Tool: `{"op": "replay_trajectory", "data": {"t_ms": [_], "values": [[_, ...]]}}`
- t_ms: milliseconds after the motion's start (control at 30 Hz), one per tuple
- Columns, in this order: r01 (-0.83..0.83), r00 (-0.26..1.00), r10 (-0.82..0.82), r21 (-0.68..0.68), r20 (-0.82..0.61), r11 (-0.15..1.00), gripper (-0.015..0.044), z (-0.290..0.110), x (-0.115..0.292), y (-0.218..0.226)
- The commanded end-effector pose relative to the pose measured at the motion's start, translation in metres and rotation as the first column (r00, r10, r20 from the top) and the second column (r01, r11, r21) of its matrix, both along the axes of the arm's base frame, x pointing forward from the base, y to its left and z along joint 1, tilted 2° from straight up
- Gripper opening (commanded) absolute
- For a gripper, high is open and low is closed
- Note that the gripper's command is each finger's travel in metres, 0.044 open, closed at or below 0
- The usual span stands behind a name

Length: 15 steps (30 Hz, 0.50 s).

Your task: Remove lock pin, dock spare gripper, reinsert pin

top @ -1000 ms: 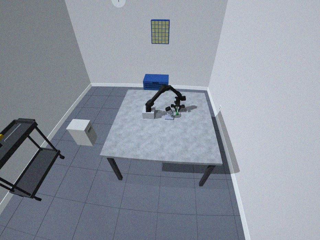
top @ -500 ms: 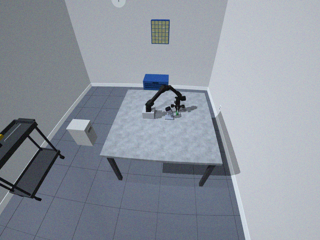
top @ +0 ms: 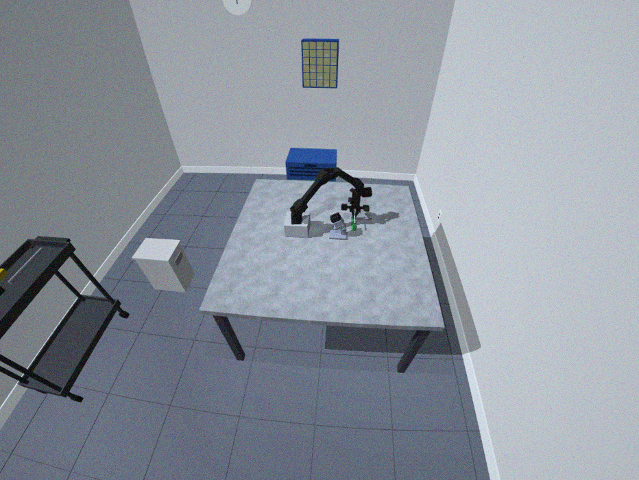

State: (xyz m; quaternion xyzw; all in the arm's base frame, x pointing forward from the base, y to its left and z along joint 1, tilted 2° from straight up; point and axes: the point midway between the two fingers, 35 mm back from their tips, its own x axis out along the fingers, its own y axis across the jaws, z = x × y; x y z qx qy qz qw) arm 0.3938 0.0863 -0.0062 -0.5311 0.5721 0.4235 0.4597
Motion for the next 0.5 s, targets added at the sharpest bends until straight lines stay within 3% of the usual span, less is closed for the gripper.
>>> {"op": "replay_trajectory", "data": {"t_ms": [0, 467], "values": [[-0.002, 1.000, 0.002, 0.001, 0.017, 1.000, 0.0000, 0.020, 0.002, -0.001], [0.011, 1.000, -0.011, 0.005, 0.009, 1.000, 0.0000, 0.024, 0.000, -0.001]]}}
